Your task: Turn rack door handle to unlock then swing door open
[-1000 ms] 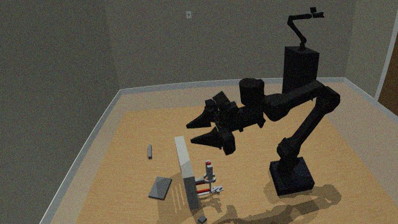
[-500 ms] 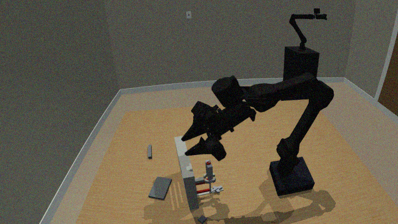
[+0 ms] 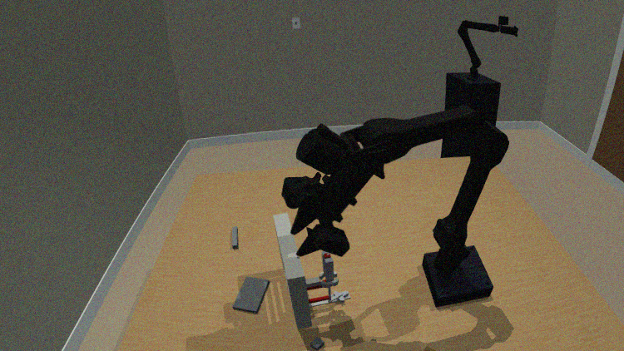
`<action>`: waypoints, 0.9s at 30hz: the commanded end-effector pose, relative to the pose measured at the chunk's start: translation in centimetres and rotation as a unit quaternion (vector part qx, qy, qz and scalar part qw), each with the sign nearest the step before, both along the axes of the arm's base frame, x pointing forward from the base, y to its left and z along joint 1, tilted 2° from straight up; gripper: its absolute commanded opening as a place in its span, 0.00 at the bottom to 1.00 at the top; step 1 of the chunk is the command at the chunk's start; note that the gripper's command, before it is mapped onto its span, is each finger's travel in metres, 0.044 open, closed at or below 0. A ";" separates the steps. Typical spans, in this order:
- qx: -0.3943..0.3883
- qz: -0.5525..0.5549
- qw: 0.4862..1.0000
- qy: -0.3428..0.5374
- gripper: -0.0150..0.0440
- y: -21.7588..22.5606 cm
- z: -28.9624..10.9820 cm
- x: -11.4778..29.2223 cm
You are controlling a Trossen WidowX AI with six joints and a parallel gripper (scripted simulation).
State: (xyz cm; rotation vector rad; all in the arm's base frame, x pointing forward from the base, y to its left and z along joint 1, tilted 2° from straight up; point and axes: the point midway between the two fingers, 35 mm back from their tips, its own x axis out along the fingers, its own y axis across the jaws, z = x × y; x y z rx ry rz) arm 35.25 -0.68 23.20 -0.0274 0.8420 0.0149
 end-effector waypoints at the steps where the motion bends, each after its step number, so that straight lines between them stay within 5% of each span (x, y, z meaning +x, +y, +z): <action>1: 0.002 0.001 0.999 0.047 0.74 -0.2 -0.7 -0.1; 27: 0.018 0.000 0.942 0.335 0.74 -0.9 -2.7 -4.0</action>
